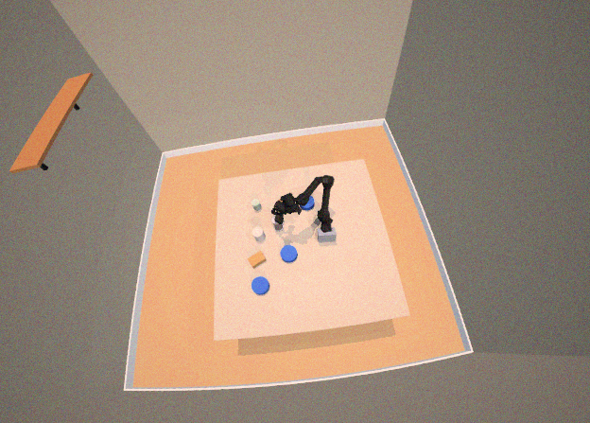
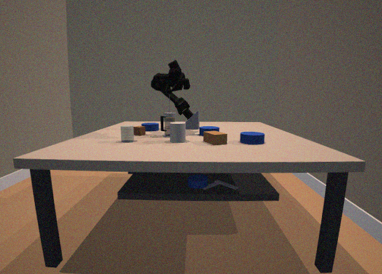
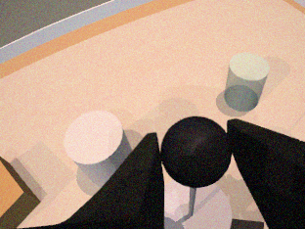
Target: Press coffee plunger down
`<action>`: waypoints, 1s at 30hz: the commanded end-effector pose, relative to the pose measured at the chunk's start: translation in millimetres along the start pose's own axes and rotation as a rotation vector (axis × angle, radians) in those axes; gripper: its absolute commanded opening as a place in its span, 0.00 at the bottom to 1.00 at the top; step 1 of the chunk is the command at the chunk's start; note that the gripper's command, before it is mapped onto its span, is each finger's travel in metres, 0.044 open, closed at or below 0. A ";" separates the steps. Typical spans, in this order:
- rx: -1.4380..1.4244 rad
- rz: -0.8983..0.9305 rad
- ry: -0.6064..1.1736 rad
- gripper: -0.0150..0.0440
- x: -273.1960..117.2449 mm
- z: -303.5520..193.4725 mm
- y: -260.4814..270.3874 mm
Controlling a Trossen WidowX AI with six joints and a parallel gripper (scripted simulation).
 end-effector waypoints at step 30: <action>-0.002 0.003 0.007 0.45 26.3 -33.2 -0.7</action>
Point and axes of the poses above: the point midway between the two fingers, 35 mm back from their tips, its own x axis out along the fingers, its own y axis across the jaws, z = x × y, the point moved 4 cm from there along -x, back along the fingers, and after that the axes turned 10 degrees about x, right-handed, at the moved point
